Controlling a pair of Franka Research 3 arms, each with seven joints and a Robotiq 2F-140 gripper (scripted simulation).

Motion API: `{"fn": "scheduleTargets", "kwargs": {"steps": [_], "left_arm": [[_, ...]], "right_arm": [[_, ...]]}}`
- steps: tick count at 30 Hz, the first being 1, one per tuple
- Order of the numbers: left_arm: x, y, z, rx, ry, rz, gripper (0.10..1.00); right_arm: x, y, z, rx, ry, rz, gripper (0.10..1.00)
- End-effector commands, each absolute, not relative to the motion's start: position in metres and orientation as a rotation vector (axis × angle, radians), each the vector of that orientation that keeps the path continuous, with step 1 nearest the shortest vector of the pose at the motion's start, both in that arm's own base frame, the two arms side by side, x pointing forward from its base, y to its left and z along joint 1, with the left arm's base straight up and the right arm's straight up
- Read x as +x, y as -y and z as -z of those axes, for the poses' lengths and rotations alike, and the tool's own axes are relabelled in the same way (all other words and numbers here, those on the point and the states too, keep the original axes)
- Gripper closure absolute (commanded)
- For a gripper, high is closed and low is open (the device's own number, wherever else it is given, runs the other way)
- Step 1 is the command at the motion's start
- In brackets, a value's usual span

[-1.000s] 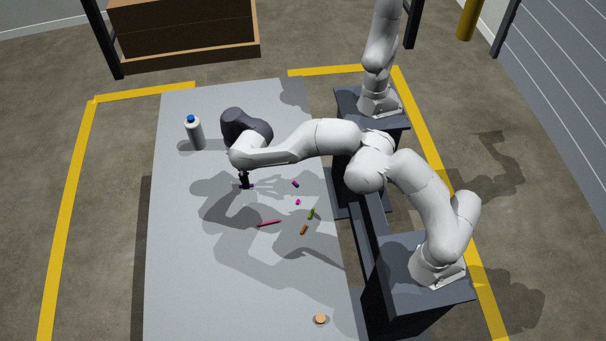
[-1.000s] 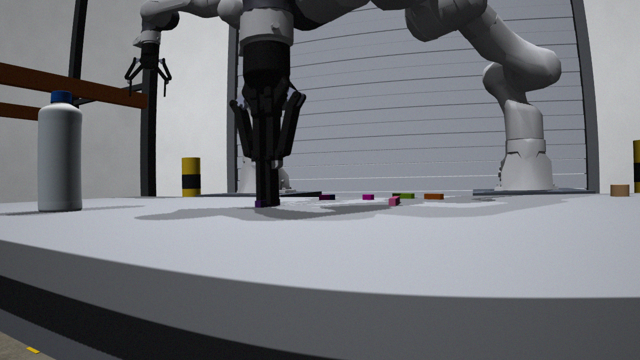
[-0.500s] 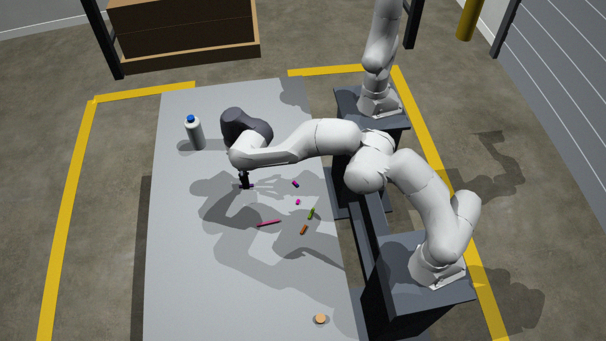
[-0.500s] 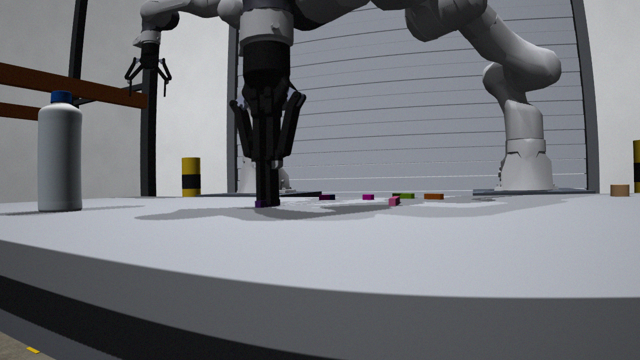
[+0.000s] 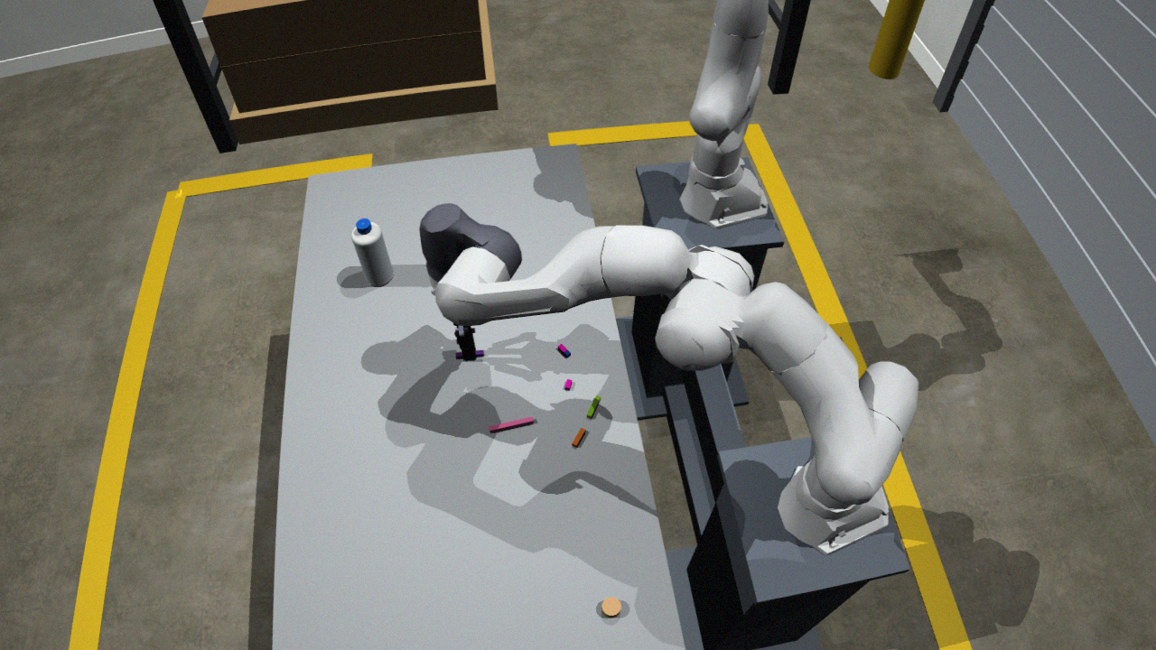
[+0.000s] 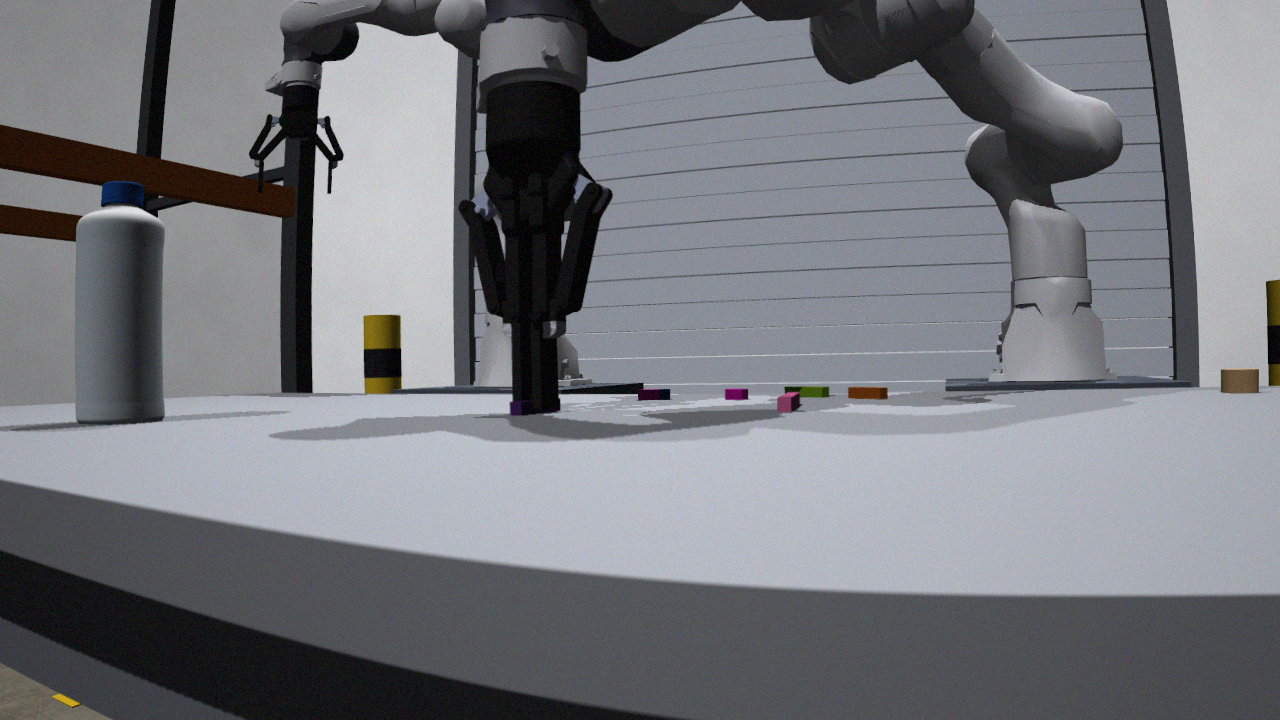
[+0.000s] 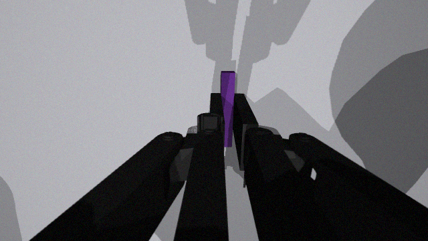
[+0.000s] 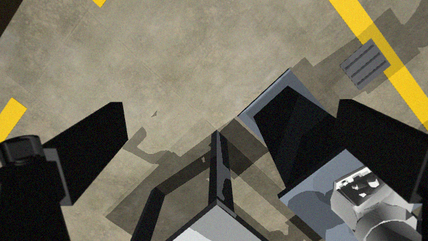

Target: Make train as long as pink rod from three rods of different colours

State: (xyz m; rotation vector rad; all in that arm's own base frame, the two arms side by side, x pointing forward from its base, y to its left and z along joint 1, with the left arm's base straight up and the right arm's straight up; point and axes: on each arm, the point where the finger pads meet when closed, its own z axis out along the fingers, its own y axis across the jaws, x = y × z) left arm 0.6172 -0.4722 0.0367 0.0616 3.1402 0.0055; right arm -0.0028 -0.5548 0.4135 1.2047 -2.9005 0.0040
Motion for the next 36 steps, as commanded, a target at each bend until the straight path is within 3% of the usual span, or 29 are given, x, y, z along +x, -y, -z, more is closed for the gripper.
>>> {"fn": "scheduleTargets", "kwargs": {"steps": [1, 10, 20, 36], "left_arm": [[0.617, 0.473, -0.036, 0.057, -3.141, 0.0, 0.974], [0.617, 0.473, -0.06, 0.057, -3.141, 0.0, 0.974], [0.617, 0.473, -0.129, 0.057, -3.141, 0.0, 0.974], [0.617, 0.473, -0.136, 0.057, -3.141, 0.0, 0.974]], "right_arm": [[-0.002, 0.554, -0.413, 1.196, 2.905, 0.0, 0.098], [-0.002, 0.554, -0.413, 1.196, 2.905, 0.0, 0.098], [-0.002, 0.554, -0.413, 1.196, 2.905, 0.0, 0.098], [-0.002, 0.554, -0.413, 1.196, 2.905, 0.0, 0.098]]}}
